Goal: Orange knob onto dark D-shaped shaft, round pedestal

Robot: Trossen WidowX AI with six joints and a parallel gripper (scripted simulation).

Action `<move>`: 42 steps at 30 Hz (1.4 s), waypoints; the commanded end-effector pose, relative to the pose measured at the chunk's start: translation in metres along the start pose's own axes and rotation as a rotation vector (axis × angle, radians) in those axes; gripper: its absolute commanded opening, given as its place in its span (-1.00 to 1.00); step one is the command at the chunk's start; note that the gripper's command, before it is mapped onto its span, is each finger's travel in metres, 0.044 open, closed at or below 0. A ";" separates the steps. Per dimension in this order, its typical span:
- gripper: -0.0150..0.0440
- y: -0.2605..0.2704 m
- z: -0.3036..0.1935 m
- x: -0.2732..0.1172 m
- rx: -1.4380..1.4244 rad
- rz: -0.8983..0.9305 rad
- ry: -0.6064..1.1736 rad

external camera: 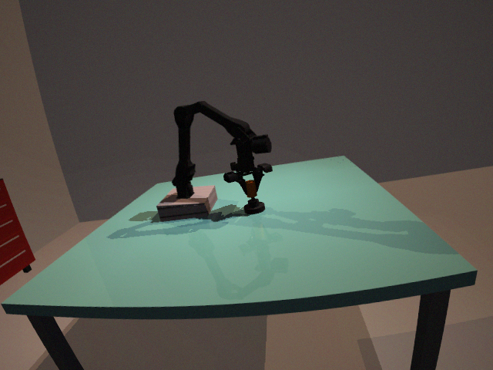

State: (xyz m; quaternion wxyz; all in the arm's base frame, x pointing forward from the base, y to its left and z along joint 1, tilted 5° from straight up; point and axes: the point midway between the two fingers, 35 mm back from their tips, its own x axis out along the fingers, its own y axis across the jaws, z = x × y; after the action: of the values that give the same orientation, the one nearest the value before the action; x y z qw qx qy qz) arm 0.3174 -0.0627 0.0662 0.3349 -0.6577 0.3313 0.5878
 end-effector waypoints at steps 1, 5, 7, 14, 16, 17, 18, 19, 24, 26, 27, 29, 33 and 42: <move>-0.49 -0.001 -0.001 -0.003 -0.071 -0.005 0.005; -0.49 -0.002 -0.002 -0.003 -0.195 -0.005 0.005; -0.49 -0.002 -0.002 -0.002 -0.195 -0.005 0.005; -0.49 -0.002 -0.002 0.001 -0.195 -0.005 0.005; -0.49 -0.001 -0.001 0.001 -0.195 -0.005 0.005; -0.49 -0.001 -0.001 0.001 -0.195 -0.005 0.005; -0.49 -0.001 -0.001 0.001 -0.195 -0.005 0.005; -0.49 0.000 0.000 0.001 -0.195 -0.005 0.005; -0.49 0.001 0.001 0.003 -0.195 -0.005 0.005; -0.49 0.001 0.001 0.002 -0.195 -0.005 0.005; -0.49 0.001 0.000 0.002 -0.195 -0.005 0.005; -0.49 0.000 0.000 0.002 -0.195 -0.005 0.005; -0.49 0.000 0.000 0.002 -0.195 -0.005 0.005; -0.49 -0.001 -0.001 0.001 -0.195 -0.005 0.005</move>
State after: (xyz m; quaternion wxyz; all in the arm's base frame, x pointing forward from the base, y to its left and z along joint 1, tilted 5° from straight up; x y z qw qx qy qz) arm 0.3175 -0.0629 0.0644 0.2713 -0.6889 0.2732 0.6142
